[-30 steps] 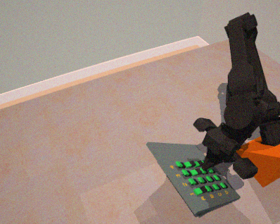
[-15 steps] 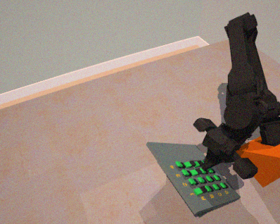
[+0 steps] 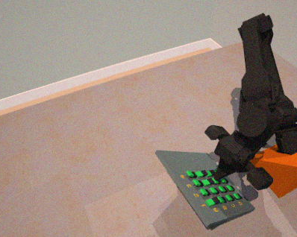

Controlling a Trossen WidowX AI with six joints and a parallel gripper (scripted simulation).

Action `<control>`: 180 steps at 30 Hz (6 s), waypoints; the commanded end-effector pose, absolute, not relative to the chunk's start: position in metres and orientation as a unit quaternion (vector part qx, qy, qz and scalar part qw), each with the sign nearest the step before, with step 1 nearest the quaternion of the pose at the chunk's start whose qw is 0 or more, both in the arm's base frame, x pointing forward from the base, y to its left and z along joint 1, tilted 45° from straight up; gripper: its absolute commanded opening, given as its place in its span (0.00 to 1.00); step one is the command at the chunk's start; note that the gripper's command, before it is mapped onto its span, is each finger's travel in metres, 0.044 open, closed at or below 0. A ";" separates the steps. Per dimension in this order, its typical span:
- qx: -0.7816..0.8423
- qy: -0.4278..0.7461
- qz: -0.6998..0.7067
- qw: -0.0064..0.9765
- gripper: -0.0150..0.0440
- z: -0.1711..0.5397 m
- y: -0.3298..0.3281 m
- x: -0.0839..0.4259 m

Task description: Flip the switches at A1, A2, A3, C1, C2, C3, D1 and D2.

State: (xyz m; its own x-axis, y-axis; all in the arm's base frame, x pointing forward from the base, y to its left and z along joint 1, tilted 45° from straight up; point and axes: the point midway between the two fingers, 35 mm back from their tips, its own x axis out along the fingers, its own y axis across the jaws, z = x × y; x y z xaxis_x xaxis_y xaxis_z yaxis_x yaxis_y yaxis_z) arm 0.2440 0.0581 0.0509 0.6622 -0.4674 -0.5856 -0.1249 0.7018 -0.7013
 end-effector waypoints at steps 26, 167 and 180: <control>-0.375 0.400 -0.101 0.830 0.25 0.047 0.055 0.246; -0.374 0.401 -0.100 0.830 0.25 -0.008 0.071 0.210; -0.380 0.404 -0.088 0.827 0.25 0.015 0.094 0.177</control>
